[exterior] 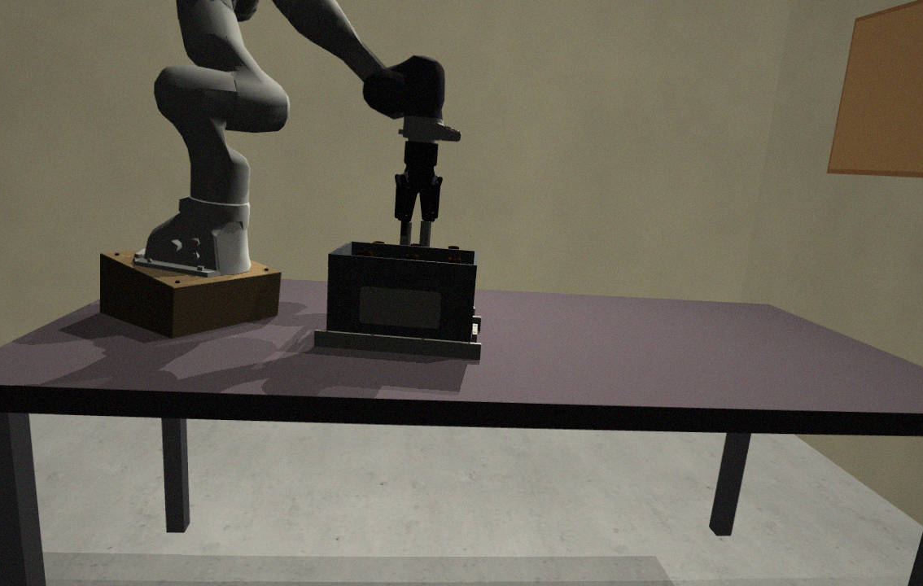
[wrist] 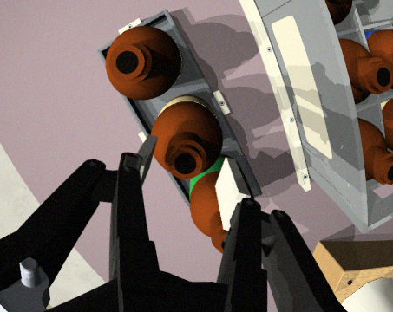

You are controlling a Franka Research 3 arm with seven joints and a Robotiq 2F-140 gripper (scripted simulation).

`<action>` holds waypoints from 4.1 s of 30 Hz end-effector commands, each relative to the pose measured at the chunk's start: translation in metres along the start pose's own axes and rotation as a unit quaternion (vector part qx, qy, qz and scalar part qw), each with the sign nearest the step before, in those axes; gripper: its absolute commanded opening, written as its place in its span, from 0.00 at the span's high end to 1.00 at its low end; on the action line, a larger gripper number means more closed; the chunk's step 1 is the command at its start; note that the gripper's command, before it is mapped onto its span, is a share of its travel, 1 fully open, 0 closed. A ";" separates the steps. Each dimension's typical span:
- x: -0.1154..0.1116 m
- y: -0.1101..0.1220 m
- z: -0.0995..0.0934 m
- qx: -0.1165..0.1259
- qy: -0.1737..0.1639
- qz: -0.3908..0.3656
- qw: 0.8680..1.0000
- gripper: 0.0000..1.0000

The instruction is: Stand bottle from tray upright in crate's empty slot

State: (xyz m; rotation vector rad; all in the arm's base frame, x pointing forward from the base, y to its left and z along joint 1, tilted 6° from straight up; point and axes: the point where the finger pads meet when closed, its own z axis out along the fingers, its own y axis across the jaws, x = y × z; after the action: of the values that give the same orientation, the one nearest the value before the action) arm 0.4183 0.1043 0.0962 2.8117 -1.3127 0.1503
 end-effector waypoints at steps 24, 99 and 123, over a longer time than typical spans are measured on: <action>0.002 -0.002 0.009 0.003 0.003 -0.002 1.000 0.62; 0.002 -0.002 0.009 0.003 0.003 -0.002 1.000 1.00; 0.002 -0.002 0.009 0.003 0.003 -0.002 1.000 1.00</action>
State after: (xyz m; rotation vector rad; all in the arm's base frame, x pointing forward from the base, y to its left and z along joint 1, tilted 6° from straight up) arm 0.4223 0.1035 0.0882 2.8160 -1.3125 0.1641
